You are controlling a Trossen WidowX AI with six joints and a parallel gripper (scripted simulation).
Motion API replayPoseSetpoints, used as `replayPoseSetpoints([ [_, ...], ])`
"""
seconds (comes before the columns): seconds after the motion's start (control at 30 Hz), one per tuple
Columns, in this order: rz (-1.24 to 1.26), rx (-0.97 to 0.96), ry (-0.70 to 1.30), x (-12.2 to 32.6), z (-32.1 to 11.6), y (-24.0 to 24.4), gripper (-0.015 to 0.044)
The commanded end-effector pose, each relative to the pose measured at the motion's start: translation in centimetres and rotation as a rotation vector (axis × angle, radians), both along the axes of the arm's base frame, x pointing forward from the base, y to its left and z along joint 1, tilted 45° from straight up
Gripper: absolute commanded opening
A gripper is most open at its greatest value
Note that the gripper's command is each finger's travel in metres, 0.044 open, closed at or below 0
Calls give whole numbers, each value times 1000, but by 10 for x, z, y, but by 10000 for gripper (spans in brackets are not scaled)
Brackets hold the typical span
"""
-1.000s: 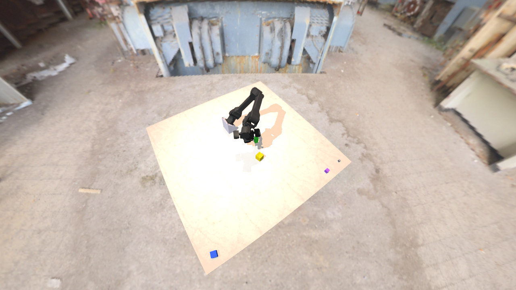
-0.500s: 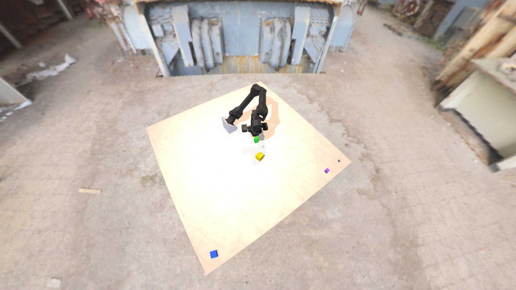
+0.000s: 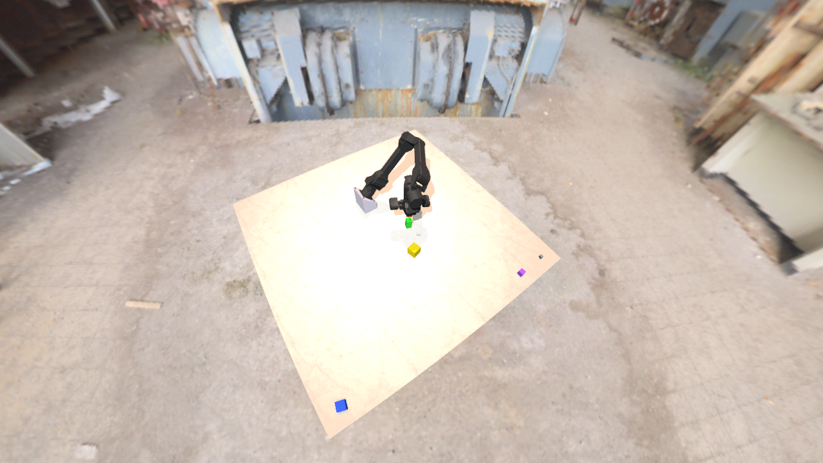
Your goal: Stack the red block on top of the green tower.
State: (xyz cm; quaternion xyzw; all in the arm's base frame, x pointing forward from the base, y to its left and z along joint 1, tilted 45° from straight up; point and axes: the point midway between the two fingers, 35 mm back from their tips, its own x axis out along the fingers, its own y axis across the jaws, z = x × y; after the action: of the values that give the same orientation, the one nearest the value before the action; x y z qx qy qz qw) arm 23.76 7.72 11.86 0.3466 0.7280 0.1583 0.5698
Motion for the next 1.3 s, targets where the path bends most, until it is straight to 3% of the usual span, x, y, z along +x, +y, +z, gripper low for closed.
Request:
replayPoseSetpoints([
  [0.0,-1,7,2,-3,-7,9,0],
  [0.43,-1,8,2,-5,-28,29,0],
  [1.27,-1,8,2,-5,-29,30,0],
])
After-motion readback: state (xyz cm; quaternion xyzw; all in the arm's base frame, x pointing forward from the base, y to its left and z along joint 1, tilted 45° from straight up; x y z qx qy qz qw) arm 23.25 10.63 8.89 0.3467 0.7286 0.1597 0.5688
